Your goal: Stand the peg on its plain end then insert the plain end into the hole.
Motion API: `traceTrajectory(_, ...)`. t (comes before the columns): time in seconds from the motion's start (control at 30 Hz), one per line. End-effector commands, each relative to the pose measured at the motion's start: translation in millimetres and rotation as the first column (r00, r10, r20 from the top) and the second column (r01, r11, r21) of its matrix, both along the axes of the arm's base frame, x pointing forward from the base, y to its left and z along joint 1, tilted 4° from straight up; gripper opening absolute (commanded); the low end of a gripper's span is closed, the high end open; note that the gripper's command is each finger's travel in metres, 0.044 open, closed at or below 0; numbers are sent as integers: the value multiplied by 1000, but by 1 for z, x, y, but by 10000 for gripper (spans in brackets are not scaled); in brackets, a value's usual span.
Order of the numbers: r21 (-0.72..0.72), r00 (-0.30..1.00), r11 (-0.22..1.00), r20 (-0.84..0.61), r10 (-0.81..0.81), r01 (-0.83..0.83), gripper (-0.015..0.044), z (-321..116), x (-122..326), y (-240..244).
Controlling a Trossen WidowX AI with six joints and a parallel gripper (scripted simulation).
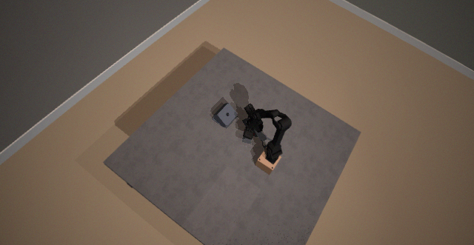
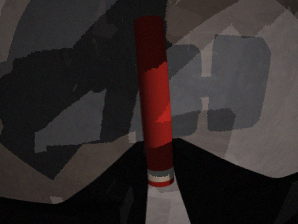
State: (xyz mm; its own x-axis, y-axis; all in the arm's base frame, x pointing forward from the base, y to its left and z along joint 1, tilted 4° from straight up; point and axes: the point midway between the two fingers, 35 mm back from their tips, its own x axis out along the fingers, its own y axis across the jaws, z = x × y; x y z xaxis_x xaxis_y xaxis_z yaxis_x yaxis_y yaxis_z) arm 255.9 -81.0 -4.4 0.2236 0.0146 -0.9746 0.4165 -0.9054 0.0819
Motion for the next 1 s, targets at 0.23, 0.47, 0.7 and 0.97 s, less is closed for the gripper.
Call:
traceTrajectory(0.23,38,996,999,83,12,-16,49,4,-6,-2)
traceTrajectory(0.47,63,990,998,138,15,-24,49,7,-10,-3)
traceTrajectory(0.7,86,981,996,191,16,-33,49,9,-13,-5)
traceTrajectory(0.97,112,968,993,252,15,-45,49,11,-18,-7)
